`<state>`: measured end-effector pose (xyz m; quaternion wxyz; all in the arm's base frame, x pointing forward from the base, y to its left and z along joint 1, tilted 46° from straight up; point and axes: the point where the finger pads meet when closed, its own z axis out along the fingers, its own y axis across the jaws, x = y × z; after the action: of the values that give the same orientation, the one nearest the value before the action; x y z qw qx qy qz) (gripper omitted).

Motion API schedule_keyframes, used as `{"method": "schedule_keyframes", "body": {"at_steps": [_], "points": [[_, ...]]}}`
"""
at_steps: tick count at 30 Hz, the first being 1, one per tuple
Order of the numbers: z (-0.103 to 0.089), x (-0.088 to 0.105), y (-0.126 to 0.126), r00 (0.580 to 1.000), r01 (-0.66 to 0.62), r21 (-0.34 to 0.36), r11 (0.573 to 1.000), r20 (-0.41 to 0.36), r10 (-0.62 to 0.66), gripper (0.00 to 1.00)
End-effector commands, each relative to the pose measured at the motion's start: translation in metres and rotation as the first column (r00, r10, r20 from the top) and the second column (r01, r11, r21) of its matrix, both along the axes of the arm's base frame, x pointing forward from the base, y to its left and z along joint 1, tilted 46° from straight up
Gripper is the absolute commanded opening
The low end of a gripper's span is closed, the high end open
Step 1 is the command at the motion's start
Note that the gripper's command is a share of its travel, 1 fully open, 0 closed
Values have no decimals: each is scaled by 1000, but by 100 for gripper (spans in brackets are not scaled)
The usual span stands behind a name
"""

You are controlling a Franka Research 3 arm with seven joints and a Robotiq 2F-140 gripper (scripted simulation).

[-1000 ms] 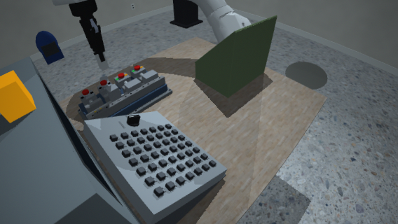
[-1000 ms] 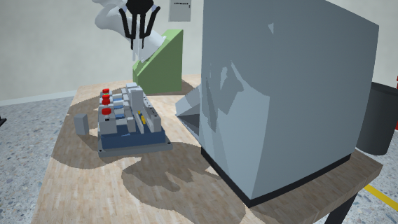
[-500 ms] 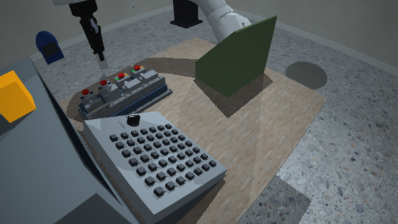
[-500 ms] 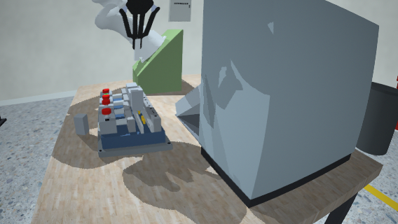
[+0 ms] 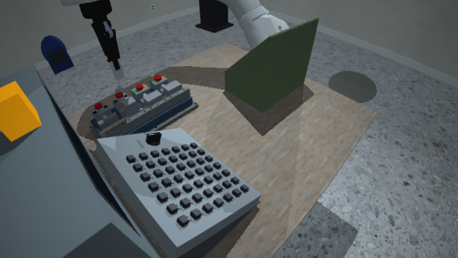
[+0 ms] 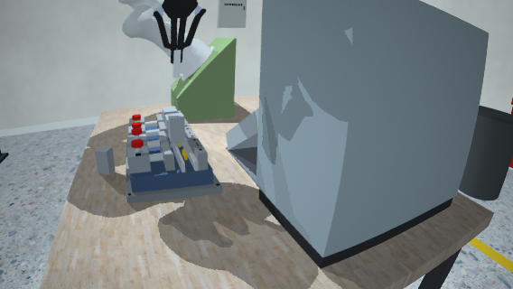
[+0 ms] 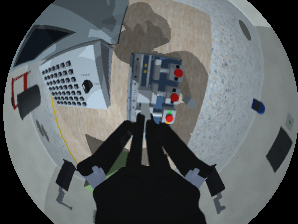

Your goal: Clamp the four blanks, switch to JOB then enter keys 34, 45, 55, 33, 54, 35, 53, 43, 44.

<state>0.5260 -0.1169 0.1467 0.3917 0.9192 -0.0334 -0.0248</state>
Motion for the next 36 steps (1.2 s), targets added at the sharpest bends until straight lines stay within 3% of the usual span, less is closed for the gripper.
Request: {"method": "schedule_keyframes", "body": {"at_steps": [1,4,6,8,36], "points": [[16,1,-13,1000,-2,2,1000,-1,2,0],[59,-2,-54,1000,-2,2,1000,-2,2,0],[59,-2,-54,1000,-2,2,1000,-2,2,0],[73,-4,-69,1000,-2,2,1000,-2,2,0],[74,-5,-69,1000,-2,2,1000,-2,2,0]]}}
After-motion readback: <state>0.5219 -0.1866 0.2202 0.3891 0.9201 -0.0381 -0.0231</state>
